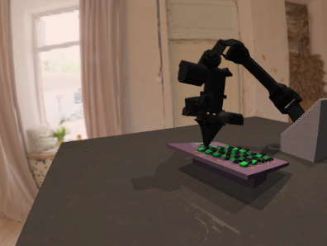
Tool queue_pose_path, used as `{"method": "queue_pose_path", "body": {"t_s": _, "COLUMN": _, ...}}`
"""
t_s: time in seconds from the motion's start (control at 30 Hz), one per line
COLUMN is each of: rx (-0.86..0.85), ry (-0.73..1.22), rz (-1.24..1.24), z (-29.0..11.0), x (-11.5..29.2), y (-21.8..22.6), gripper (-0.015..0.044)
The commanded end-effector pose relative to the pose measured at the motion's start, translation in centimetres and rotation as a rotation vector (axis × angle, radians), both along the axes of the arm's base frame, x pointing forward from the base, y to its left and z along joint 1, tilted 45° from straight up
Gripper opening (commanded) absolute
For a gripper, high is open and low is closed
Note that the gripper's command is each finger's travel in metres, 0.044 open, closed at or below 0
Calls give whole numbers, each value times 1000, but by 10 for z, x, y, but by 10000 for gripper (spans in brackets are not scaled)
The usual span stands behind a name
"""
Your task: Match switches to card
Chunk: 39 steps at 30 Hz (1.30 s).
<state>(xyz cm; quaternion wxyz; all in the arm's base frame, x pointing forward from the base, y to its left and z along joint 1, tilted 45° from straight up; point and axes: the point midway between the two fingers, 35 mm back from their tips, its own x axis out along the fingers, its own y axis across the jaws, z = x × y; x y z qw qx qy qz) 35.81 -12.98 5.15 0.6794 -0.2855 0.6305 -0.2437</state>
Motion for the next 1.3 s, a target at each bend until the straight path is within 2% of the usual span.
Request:
{"method": "queue_pose_path", "body": {"t_s": 0.0, "rx": 5, "ry": 2, "rz": 4, "z": -1, "x": 0, "y": 0, "gripper": 0}}
{"method": "queue_pose_path", "body": {"t_s": 1.13, "rx": 5, "ry": 2, "rz": 4, "z": -5, "x": 1, "y": -3, "gripper": 0}}
{"method": "queue_pose_path", "body": {"t_s": 1.27, "rx": 8, "ry": 13, "rz": -9, "z": 24, "x": 0, "y": 26, "gripper": 0}}
